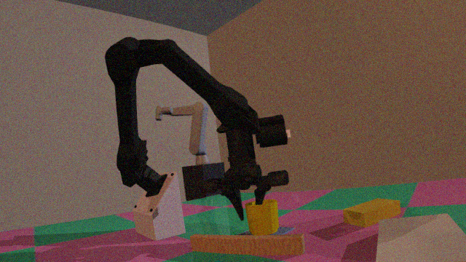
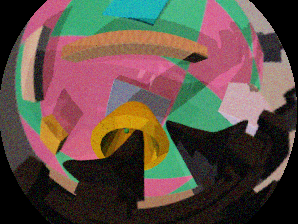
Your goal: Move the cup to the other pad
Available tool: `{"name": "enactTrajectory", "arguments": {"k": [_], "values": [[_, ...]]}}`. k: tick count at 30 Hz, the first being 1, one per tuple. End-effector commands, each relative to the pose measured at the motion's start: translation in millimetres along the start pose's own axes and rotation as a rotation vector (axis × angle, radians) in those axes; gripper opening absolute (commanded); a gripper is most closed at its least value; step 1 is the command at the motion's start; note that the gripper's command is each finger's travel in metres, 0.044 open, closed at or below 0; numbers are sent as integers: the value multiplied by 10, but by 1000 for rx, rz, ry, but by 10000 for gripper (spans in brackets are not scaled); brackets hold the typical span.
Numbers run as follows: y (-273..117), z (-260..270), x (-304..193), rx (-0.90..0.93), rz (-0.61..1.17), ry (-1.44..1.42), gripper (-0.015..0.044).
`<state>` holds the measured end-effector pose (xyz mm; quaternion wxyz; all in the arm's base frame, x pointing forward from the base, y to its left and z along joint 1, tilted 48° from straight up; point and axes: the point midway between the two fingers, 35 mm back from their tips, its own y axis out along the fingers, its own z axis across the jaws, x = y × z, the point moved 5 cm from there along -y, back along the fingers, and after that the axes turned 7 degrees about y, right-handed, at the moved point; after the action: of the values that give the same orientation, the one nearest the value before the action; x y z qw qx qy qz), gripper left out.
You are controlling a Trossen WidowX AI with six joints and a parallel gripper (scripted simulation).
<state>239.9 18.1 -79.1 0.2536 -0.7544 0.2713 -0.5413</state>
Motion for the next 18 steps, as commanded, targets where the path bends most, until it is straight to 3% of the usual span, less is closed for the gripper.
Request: {"name": "enactTrajectory", "arguments": {"k": [1, 18], "values": [[-3, 3, 1, 1, 0, 1, 140], [-3, 3, 1, 1, 0, 1, 27]]}}
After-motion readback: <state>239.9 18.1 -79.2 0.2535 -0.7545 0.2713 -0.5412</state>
